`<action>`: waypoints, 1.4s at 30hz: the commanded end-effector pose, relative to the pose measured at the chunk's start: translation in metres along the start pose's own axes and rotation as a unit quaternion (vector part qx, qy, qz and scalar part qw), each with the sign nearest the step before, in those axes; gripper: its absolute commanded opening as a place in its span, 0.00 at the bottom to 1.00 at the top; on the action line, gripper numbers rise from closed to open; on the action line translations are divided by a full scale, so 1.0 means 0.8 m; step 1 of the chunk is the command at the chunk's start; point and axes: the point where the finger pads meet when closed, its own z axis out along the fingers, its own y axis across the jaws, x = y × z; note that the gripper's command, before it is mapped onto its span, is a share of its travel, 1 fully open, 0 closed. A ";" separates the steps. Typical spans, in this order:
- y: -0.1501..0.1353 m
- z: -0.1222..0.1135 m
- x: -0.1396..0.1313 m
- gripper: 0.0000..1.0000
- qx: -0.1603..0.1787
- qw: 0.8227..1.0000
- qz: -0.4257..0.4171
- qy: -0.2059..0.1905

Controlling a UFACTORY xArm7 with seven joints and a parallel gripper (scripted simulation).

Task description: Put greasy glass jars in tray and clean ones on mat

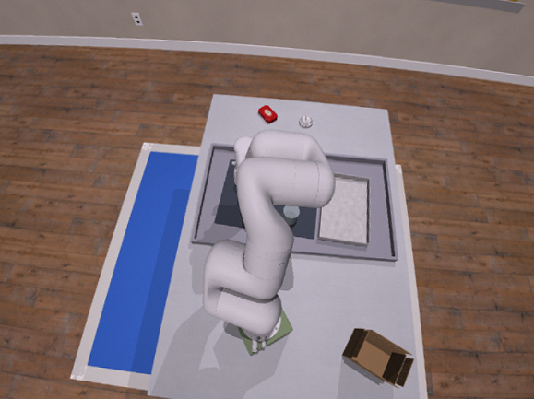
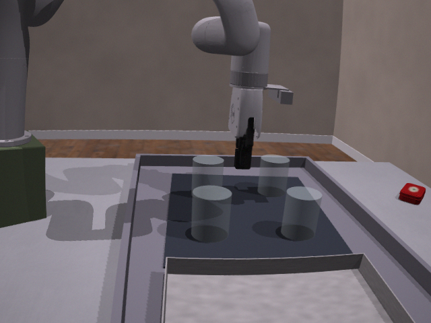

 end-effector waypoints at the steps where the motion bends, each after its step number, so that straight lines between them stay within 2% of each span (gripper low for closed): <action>1: 0.000 -0.002 0.002 0.00 0.000 1.000 0.000 0.002; 16: 0.000 -0.002 0.002 0.00 0.000 1.000 0.000 0.002; 17: 0.000 -0.002 0.002 1.00 0.000 1.000 0.000 0.002; 42: 0.000 -0.002 0.002 1.00 0.000 1.000 0.000 0.002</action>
